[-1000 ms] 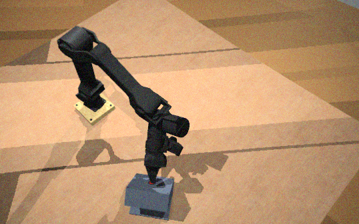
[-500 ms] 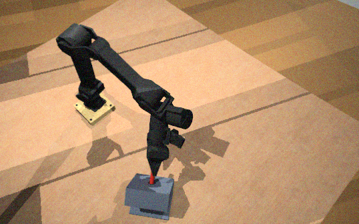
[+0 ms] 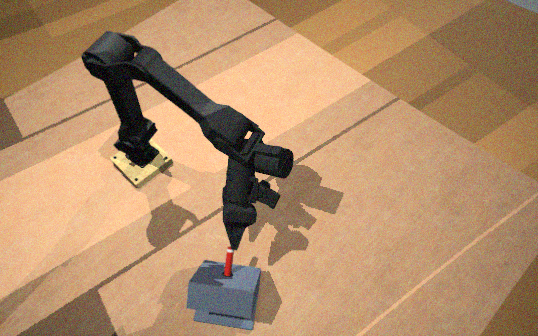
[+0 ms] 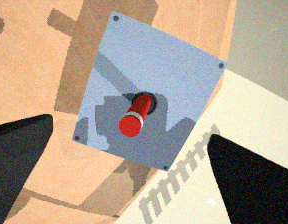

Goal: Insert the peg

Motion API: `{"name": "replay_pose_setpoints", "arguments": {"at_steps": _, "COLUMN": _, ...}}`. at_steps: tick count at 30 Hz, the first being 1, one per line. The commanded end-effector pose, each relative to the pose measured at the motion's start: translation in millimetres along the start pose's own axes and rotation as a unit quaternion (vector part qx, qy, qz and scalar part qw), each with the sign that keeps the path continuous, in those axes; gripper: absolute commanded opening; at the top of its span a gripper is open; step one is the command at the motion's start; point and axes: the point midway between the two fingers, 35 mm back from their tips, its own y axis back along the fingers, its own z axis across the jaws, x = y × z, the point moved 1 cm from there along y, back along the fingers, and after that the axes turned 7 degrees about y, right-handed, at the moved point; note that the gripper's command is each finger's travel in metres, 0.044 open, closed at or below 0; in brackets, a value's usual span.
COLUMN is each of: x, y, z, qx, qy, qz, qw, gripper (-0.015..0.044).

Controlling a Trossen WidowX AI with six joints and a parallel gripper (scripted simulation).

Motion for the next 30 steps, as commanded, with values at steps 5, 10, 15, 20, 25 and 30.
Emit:
{"name": "replay_pose_setpoints", "arguments": {"at_steps": 5, "x": -0.3, "y": 16.2, "z": -1.8, "qx": 0.004, "qy": -0.006, "qz": -0.002, "qw": 1.000, "gripper": 0.0440}}
{"name": "replay_pose_setpoints", "arguments": {"at_steps": 10, "x": -0.8, "y": 24.8, "z": -0.2, "qx": 0.004, "qy": -0.005, "qz": -0.002, "qw": 1.000, "gripper": 0.0440}}
{"name": "replay_pose_setpoints", "arguments": {"at_steps": 15, "x": -1.3, "y": 32.9, "z": 1.8, "qx": 0.005, "qy": -0.005, "qz": -0.002, "qw": 1.000, "gripper": 0.0440}}
{"name": "replay_pose_setpoints", "arguments": {"at_steps": 20, "x": -1.7, "y": 38.1, "z": 3.7, "qx": 0.005, "qy": -0.004, "qz": -0.002, "qw": 1.000, "gripper": 0.0440}}
{"name": "replay_pose_setpoints", "arguments": {"at_steps": 25, "x": -2.0, "y": 46.8, "z": 5.0, "qx": 0.005, "qy": -0.004, "qz": -0.002, "qw": 1.000, "gripper": 0.0440}}
{"name": "replay_pose_setpoints", "arguments": {"at_steps": 30, "x": -2.1, "y": 51.2, "z": 5.6, "qx": 0.005, "qy": -0.004, "qz": -0.002, "qw": 1.000, "gripper": 0.0440}}
